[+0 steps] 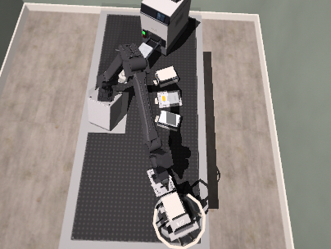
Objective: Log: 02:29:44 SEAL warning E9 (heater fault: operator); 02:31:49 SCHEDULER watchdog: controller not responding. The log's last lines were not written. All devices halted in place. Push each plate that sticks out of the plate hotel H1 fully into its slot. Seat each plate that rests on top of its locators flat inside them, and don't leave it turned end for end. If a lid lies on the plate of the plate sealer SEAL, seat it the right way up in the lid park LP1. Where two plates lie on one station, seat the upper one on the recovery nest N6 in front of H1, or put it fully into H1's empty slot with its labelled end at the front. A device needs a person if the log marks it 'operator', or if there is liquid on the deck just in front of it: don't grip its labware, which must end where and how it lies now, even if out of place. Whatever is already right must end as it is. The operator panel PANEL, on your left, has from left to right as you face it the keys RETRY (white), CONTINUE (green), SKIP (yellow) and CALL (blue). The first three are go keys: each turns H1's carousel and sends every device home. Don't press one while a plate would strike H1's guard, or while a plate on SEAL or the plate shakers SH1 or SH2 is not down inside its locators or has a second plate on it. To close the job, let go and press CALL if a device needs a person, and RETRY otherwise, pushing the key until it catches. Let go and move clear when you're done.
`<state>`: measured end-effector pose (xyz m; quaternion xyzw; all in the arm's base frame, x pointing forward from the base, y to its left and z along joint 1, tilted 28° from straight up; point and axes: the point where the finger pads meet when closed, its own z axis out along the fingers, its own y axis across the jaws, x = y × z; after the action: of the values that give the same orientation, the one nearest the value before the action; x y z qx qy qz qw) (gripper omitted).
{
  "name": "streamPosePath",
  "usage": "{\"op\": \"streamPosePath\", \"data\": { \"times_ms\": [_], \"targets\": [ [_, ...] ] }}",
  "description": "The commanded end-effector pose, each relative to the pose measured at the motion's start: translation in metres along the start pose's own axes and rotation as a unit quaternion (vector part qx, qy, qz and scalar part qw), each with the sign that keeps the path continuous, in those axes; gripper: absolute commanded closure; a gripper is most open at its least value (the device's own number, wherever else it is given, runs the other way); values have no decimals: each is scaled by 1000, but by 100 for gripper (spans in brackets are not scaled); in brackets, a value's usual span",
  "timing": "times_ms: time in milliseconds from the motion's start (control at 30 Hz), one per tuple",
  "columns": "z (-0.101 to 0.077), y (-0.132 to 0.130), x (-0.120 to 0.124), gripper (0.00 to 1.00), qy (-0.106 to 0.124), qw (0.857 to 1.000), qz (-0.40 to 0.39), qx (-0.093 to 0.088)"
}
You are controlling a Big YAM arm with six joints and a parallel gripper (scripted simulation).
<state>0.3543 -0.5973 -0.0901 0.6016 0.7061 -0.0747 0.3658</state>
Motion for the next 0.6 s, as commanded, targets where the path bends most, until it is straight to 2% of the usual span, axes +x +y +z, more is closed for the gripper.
{"op": "streamPosePath", "data": {
  "times_ms": [0, 567],
  "targets": [
    [12, -11, -28, 100, -16, 1000, 3, 3],
    [21, -12, -33, 100, -17, 1000, 2, 2]
  ]
}}
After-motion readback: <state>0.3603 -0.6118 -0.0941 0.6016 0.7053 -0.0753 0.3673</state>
